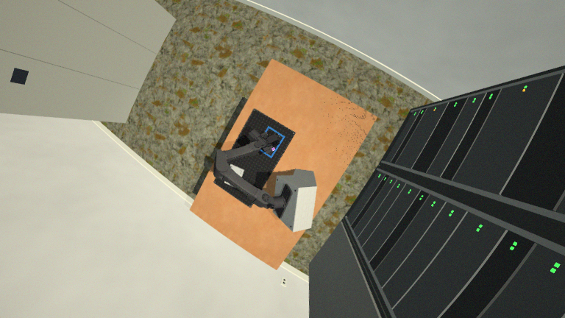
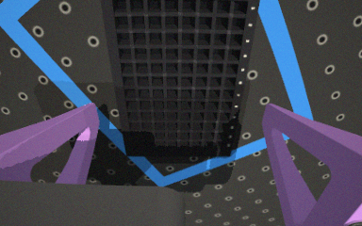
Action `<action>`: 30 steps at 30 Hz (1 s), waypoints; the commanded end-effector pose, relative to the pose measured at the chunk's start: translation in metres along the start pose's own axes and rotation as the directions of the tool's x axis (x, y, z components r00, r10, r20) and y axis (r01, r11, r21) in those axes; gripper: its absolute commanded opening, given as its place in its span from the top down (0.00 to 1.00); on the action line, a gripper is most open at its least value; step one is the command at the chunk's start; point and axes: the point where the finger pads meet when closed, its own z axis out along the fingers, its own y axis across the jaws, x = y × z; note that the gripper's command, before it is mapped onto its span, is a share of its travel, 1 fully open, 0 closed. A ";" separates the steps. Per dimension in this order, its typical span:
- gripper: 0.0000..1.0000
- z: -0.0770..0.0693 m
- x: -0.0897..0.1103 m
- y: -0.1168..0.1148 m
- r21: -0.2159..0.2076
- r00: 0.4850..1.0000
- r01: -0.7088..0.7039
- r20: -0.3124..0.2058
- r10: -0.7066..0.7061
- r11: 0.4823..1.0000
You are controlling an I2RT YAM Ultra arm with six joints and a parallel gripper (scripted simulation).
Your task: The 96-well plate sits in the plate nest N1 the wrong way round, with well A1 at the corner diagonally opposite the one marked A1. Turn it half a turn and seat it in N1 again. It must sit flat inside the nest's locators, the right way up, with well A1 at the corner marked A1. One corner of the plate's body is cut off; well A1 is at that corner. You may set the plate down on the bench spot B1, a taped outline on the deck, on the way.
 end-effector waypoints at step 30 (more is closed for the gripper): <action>0.00 0.031 -0.008 0.007 -0.025 1.000 -0.019 0.023 0.020 1.000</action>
